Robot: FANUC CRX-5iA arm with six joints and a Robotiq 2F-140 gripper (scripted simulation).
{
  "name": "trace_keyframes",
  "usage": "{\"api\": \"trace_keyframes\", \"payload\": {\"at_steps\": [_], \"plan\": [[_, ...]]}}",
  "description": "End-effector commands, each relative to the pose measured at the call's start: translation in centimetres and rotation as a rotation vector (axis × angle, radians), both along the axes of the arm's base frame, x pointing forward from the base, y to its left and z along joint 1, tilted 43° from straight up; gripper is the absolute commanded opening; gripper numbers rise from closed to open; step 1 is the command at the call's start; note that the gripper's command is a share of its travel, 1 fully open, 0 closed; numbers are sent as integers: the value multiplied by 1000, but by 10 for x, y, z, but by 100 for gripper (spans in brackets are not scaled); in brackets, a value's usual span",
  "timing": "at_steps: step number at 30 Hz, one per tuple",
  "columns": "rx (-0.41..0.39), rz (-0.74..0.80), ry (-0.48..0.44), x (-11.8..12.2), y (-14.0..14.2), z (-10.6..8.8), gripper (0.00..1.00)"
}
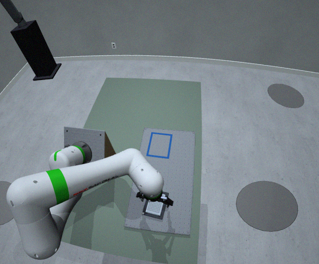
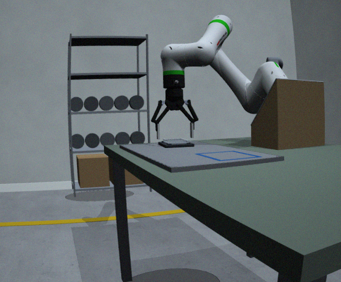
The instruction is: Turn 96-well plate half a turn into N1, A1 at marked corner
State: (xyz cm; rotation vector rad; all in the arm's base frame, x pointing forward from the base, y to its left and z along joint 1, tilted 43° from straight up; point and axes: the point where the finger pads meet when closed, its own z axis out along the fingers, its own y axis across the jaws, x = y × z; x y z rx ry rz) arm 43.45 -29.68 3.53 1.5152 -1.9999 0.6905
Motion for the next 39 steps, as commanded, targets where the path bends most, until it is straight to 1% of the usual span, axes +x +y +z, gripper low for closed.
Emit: {"api": "trace_keyframes", "payload": {"at_steps": [1,8,9,39], "plan": [[0,0,0,0,0,0,100],[0,0,0,0,0,0,100],[0,0,0,0,0,0,0],[0,0,0,0,0,0,0]]}}
